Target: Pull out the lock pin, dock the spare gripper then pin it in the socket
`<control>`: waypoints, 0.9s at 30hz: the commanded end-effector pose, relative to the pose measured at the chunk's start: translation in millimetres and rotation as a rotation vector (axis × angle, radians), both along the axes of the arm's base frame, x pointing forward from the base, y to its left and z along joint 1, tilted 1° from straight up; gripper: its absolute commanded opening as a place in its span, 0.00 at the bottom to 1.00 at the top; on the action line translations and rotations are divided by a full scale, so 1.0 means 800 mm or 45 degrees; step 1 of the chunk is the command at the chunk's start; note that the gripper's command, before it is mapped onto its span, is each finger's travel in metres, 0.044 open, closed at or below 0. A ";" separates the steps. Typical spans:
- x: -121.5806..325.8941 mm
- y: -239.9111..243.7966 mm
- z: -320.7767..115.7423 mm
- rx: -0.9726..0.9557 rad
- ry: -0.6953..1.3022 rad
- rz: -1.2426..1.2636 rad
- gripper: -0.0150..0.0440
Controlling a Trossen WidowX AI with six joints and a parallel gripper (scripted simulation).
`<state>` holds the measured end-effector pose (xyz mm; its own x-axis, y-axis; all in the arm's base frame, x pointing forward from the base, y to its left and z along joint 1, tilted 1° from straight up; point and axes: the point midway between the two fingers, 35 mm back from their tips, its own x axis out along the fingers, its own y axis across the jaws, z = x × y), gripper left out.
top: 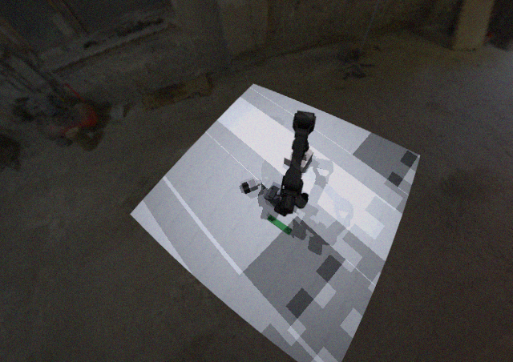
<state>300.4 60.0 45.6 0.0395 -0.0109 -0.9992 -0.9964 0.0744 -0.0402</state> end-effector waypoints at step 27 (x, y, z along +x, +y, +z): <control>-0.002 -0.002 -0.041 0.003 0.008 0.004 0.50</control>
<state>298.7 57.9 13.4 0.0330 -0.0126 -0.9994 -0.9967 0.0742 -0.0339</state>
